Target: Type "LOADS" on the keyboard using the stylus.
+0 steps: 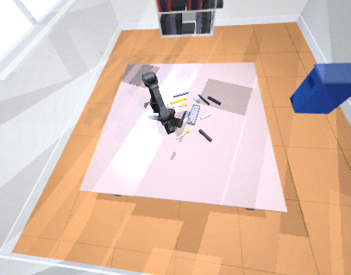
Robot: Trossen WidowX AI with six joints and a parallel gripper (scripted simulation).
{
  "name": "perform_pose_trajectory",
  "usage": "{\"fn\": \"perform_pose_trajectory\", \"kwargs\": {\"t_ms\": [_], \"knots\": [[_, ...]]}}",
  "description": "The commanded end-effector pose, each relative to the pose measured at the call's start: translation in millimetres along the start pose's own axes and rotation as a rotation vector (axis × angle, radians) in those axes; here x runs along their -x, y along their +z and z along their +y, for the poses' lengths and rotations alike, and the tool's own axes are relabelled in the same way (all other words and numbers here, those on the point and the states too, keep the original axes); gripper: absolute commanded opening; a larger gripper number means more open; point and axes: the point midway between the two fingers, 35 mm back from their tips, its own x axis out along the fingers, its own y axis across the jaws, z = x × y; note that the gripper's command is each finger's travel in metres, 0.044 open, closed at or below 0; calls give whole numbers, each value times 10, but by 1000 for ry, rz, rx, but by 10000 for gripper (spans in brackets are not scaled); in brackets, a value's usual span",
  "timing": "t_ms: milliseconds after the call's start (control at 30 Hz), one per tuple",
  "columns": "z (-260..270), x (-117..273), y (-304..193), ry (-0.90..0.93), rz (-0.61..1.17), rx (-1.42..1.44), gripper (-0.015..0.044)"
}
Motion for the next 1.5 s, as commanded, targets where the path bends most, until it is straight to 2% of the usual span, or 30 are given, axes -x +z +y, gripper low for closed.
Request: {"fn": "perform_pose_trajectory", "kwargs": {"t_ms": [0, 1467], "knots": [[1, -39, -11, -2, -5, 3, 150], [11, -426, -225, -2, -6, 2, 150]]}}
